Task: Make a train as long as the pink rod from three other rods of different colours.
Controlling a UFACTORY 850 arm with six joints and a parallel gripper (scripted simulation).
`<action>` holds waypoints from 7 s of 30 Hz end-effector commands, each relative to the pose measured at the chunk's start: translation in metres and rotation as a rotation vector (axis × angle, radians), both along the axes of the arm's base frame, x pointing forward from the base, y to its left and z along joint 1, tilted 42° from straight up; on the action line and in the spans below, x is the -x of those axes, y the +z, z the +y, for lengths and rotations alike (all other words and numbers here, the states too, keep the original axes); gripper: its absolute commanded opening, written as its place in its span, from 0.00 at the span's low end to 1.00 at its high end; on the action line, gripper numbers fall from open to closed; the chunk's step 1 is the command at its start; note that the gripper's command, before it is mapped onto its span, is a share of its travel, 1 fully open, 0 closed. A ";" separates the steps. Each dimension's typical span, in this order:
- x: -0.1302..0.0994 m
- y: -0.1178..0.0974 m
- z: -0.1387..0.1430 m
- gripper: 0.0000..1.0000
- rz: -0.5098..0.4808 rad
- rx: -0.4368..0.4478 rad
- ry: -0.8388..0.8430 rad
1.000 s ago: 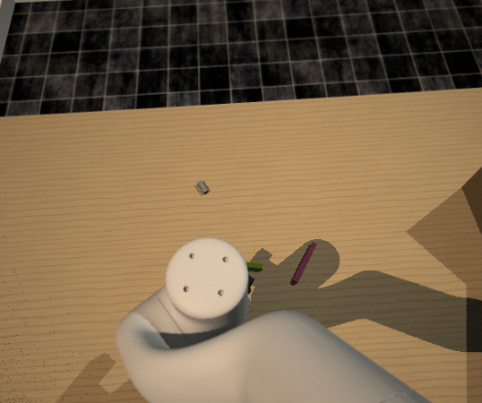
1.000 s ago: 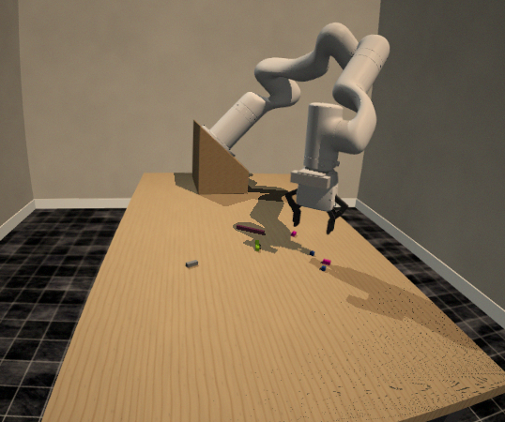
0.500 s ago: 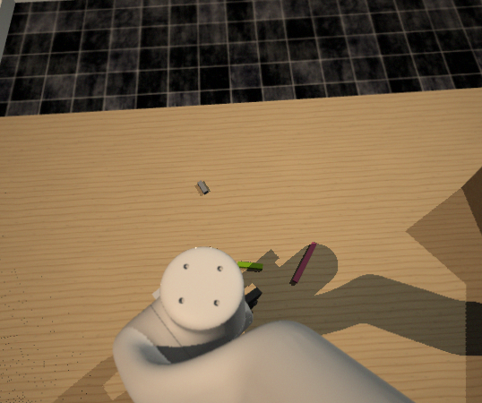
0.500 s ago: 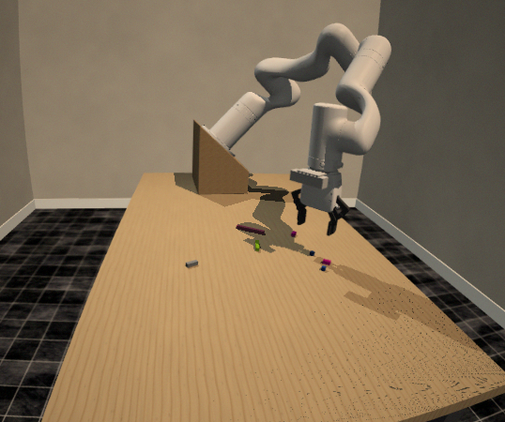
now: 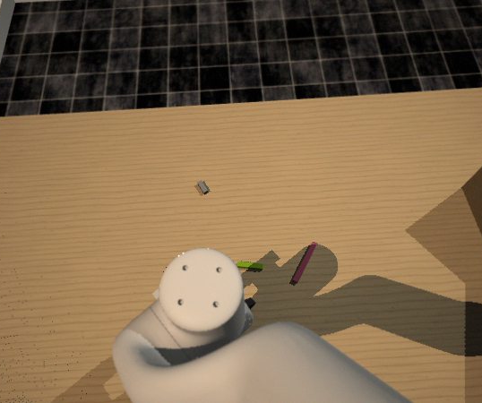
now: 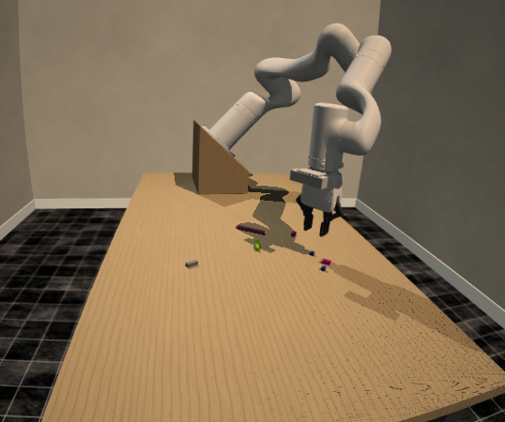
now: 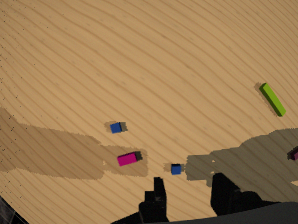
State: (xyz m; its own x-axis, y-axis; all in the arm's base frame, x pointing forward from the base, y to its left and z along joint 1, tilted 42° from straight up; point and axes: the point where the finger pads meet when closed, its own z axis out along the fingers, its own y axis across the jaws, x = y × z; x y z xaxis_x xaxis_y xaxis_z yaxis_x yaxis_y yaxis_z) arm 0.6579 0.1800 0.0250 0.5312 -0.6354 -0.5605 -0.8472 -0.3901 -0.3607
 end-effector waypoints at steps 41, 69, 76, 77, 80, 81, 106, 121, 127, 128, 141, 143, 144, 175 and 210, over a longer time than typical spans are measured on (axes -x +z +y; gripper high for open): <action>-0.001 -0.001 0.002 0.24 -0.002 0.000 -0.001; -0.001 -0.028 0.025 0.24 -0.002 0.000 -0.001; -0.001 -0.033 0.029 0.24 -0.002 0.000 -0.001; -0.001 -0.033 0.030 0.24 -0.002 0.000 -0.001; -0.001 -0.035 0.032 0.24 -0.002 0.000 -0.001; -0.001 -0.036 0.032 0.24 -0.002 0.000 -0.001; -0.001 -0.038 0.034 0.24 -0.002 0.000 -0.001; -0.001 -0.038 0.034 0.24 -0.002 0.000 -0.001; -0.001 -0.038 0.034 0.24 -0.002 0.000 -0.001; -0.001 -0.038 0.034 0.24 -0.002 0.000 -0.001; -0.002 -0.038 0.034 0.24 -0.002 0.000 -0.001; -0.002 -0.038 0.034 0.24 -0.002 0.000 -0.001; -0.002 -0.038 0.034 0.24 -0.002 0.000 -0.001; -0.002 -0.038 0.034 0.24 -0.002 0.000 -0.001; -0.003 -0.048 0.043 0.24 -0.002 0.000 -0.001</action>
State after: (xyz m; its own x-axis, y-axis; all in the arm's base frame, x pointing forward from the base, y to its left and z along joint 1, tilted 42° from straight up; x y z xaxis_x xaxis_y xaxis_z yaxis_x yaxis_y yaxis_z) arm 0.6595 0.2232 -0.0232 0.5311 -0.6355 -0.5604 -0.8472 -0.3901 -0.3606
